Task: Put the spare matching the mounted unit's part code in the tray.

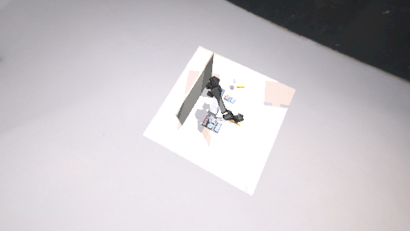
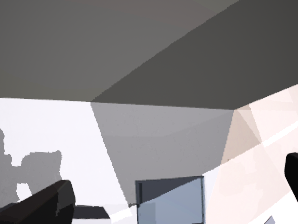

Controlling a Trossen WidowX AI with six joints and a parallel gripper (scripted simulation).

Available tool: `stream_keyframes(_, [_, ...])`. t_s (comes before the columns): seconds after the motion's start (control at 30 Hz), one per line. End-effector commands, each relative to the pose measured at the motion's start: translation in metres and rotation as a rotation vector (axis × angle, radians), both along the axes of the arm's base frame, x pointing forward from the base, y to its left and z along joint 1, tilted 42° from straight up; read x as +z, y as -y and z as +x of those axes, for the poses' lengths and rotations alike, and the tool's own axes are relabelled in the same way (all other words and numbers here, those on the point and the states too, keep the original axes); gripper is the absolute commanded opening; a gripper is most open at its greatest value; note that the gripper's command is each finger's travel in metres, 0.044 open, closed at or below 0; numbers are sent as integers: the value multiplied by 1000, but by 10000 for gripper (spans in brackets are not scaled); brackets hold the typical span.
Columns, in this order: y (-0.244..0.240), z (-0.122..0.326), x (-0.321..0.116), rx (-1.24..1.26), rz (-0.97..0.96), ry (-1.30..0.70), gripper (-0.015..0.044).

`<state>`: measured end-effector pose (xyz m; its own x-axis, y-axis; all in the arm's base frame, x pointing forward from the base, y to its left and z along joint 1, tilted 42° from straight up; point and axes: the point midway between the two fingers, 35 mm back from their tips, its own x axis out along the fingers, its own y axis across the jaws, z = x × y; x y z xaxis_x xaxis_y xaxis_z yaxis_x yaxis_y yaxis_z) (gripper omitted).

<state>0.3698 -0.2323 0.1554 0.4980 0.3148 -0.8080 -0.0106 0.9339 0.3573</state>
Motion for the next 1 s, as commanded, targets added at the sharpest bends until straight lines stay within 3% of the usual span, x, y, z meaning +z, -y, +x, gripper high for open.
stream_keyframes(0.0, [-56, 6, -24, 69, 173, -162, 440])
stream_keyframes(0.23, [-133, -2, -46, 157, 378, -444, 440])
stream_keyframes(0.83, [-133, -2, -46, 157, 378, -444, 440])
stream_keyframes(0.97, [-158, -16, -26, 310, 320, -352, 440])
